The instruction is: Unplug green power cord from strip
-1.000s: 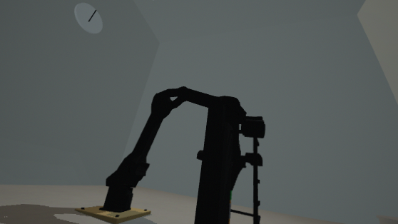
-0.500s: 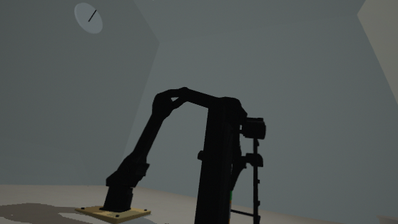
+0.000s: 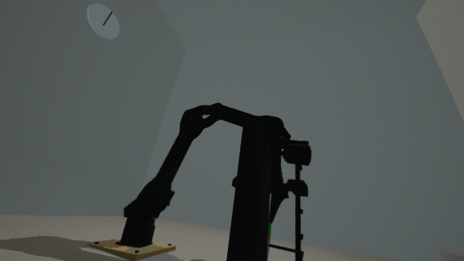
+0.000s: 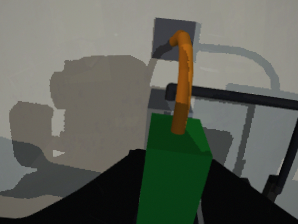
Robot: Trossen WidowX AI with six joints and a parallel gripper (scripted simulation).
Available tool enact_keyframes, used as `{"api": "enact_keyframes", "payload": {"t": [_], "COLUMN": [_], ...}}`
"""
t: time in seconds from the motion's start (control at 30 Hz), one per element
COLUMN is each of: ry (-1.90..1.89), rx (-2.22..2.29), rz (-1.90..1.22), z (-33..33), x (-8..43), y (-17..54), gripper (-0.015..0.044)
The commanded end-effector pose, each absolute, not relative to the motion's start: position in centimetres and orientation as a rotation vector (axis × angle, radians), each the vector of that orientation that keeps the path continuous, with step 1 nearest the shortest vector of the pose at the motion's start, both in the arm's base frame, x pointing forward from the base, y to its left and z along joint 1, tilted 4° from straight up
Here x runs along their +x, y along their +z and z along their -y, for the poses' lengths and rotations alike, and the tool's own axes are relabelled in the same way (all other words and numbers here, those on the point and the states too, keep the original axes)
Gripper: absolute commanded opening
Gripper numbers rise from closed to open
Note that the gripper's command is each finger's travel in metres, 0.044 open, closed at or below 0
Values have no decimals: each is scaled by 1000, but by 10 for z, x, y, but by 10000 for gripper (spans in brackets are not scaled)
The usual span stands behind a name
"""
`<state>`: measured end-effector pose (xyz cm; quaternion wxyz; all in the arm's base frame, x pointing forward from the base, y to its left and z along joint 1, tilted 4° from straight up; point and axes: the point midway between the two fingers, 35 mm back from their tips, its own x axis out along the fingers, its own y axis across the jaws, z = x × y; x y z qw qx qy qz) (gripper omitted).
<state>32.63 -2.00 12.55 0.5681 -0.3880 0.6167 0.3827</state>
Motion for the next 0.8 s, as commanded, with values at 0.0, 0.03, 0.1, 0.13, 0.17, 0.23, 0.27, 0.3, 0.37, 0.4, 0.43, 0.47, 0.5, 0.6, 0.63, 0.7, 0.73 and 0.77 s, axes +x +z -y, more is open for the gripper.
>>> {"api": "enact_keyframes", "payload": {"t": [0.0,0.03,0.1,0.13,0.17,0.23,0.27,0.3,0.37,0.4,0.43,0.47,0.5,0.6,0.63,0.7,0.73,0.77], "ry": [959,959,959,960,960,960,960,960,960,960,960,960,960,960,960,960,960,960], "rx": [-894,-894,-894,-894,-894,-894,-894,-894,-894,-894,-894,-895,-896,-896,-896,-896,-896,-896], "rz": [-1357,-1357,-1357,-1357,-1357,-1357,-1357,-1357,-1356,-1357,-1357,-1358,-1358,-1358,-1358,-1358,-1358,-1358], "z": [-18,-19,-22,-24,-26,-29,-30,-32,-35,-33,-29,-23,-17,-14,-14,-14,-14,-14], "x": [338,338,339,339,339,340,340,340,341,340,339,338,336,335,335,335,335,335], "y": [129,129,130,130,130,130,130,131,131,131,130,129,128,128,128,128,128,128], "gripper": [0,0,0,0,0,0,0,0,0,26,53,79,105,184,210,263,289,315]}}
